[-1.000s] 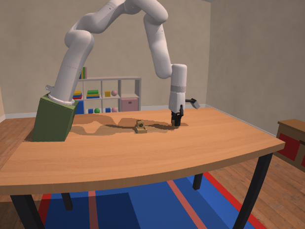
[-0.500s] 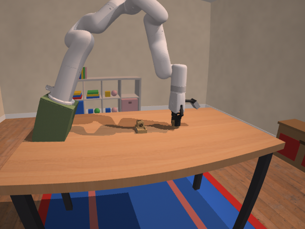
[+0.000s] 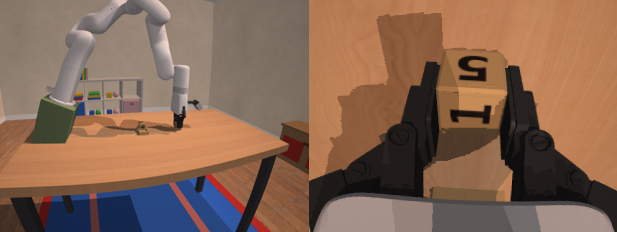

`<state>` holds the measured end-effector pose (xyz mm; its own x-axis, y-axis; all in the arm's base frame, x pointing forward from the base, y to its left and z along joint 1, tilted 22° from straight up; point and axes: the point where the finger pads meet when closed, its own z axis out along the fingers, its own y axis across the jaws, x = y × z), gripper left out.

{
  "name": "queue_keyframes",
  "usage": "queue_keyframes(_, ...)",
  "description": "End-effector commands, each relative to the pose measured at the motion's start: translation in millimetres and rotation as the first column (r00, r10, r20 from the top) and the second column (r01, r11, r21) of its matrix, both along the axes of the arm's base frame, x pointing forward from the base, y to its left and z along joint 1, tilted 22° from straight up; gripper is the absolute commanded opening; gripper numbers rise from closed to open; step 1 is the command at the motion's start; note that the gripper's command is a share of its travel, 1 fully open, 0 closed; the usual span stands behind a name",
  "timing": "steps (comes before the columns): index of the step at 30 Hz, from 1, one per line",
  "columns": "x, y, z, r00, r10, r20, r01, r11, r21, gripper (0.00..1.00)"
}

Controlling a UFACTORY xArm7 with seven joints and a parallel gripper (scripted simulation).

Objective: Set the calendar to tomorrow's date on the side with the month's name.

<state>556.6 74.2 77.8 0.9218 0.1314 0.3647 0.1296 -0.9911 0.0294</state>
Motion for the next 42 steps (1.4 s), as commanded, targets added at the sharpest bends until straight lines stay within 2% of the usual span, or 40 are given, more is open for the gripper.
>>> queue_keyframes(1,1.1,0.2,1.7,1.0,0.0,0.004,0.0,1.0,0.001,0.29)
queue_keyframes(42,2.5,1.2,2.3,1.0,0.0,0.004,0.0,1.0,0.001,0.29)
